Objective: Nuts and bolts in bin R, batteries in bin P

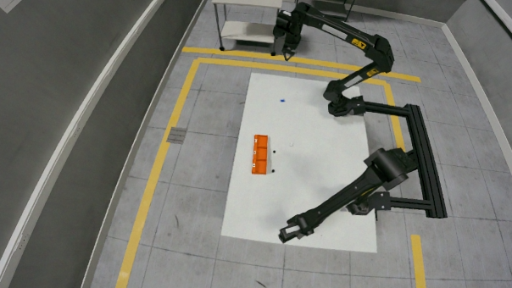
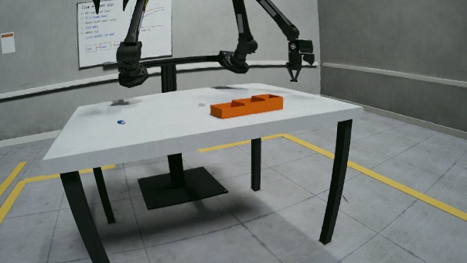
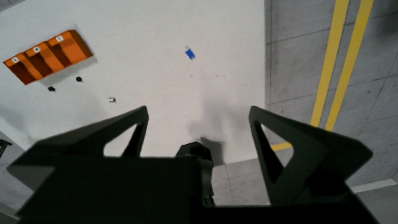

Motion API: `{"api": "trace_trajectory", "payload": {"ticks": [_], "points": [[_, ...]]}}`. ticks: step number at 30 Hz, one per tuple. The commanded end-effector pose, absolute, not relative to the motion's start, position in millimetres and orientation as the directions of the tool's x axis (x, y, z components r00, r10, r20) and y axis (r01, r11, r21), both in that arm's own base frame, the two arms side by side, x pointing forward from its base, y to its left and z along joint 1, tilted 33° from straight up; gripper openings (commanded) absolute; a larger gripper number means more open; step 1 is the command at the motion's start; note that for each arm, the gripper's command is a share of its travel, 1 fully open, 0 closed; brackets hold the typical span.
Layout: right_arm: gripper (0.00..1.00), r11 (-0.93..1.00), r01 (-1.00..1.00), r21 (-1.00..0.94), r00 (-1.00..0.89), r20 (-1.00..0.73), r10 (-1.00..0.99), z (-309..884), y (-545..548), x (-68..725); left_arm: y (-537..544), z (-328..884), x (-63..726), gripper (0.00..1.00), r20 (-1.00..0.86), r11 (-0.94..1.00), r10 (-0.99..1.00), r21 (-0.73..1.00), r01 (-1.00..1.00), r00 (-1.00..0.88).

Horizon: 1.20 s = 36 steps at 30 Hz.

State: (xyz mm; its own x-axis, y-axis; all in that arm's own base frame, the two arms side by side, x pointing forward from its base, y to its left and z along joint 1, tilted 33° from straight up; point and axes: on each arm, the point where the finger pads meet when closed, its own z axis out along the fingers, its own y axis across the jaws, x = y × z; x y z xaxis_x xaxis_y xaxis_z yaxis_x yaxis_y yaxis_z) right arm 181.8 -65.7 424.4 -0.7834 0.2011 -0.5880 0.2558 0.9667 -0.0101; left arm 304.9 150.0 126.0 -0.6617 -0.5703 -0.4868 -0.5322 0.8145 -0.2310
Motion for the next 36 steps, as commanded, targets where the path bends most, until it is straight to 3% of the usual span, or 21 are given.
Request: {"api": "trace_trajectory", "payload": {"ticks": [1,36], "points": [[1.0,0.969,0.246,-0.016,-0.764,-0.618,0.184,446,-63,182,160,152,311,0.04,-0.533,0.821,-0.556,-0.227,-0.525,-0.638],[1.0,0.969,0.246,-0.016,-0.764,-0.618,0.184,446,-63,182,-26,165,384,0.04,-0.503,0.815,-0.57,-0.245,-0.525,-0.65]]}}
